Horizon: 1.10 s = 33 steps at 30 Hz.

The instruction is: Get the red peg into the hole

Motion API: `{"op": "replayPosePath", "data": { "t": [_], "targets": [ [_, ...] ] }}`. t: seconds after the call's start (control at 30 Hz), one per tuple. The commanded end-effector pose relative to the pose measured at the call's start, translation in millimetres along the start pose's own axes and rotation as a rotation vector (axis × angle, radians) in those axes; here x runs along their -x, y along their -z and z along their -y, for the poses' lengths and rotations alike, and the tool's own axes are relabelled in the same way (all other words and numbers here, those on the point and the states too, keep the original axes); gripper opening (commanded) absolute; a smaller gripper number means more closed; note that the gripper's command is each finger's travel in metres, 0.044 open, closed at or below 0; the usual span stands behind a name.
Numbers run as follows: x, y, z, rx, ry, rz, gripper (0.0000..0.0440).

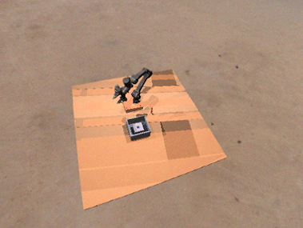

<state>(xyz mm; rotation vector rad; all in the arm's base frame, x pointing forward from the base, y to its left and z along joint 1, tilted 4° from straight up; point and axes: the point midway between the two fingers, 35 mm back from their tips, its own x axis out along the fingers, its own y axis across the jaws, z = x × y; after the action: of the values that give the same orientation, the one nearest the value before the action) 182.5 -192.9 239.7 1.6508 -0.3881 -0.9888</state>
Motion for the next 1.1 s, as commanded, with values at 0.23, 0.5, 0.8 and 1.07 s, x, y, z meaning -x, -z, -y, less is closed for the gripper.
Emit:
{"op": "replayPosePath", "data": {
  "t": [0.23,0.5,0.8,1.07],
  "targets": [
    [3.4,53.3,32.1,0.307,0.205,-0.142,0.044],
    [17.5,88.9,57.4,0.534,0.323,-0.266,0.044],
    [43.5,123.4,88.2,0.789,0.435,-0.417,0.044],
    [74.8,146.4,119.4,1.011,0.535,-0.556,0.044]
  ]
}}
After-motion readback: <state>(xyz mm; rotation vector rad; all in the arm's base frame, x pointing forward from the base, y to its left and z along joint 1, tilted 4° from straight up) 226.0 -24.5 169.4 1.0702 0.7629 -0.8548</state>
